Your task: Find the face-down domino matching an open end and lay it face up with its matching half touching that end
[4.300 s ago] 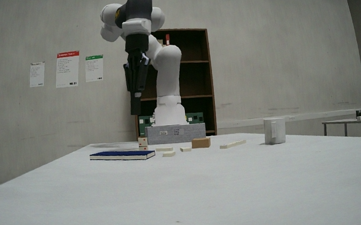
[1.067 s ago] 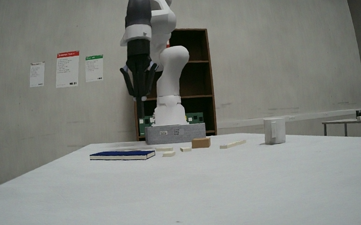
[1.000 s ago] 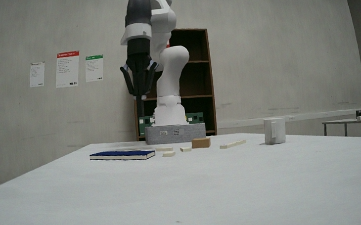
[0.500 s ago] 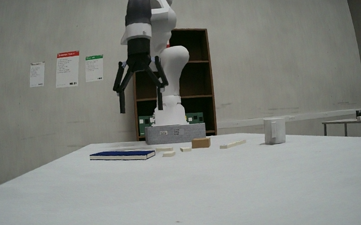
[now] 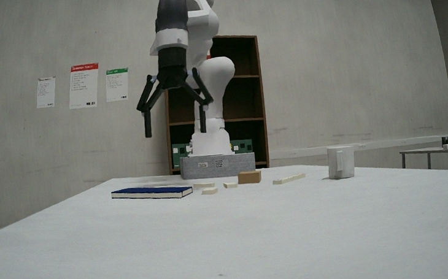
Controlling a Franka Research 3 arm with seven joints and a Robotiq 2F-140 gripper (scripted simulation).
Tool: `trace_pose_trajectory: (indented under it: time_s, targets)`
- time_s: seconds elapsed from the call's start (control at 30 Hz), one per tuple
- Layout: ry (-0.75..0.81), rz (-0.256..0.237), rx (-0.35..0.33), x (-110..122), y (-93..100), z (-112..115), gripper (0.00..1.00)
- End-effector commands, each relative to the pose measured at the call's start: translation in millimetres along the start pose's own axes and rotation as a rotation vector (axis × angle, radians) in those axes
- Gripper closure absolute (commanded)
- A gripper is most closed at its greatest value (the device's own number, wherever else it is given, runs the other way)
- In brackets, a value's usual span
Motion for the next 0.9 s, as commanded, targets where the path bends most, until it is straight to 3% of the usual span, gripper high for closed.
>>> trace_pose_trajectory:
  time_s: [0.0, 0.23, 0.37, 0.43, 0.7, 0.87]
  targets:
    - [-0.006, 0.001, 0.001, 1.5, 0.8, 0.1, 0.0]
    - [0.036, 0.002, -0.001, 1.6, -0.1, -1.9, 0.0]
    - [0.321, 0.01, -0.008, 13.7, -2.6, -18.4, 0.0]
    - [0.321, 0.01, -0.008, 13.7, -2.6, -18.4, 0.0]
    - [0.625, -0.025, 0.037, 43.1, -21.8, -83.5, 0.0]
    - [0.792, -0.045, 0.07, 46.7, -28.3, -99.7, 0.0]
Point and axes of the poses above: the point where the finger pads meet when closed, its own y axis back along the fingers, its own x axis across the jaws, z = x × y, the point moved 5 cm from there along y, back along the fingers, and after that the axes turned 12 degrees about y, right-handed, at the moved point
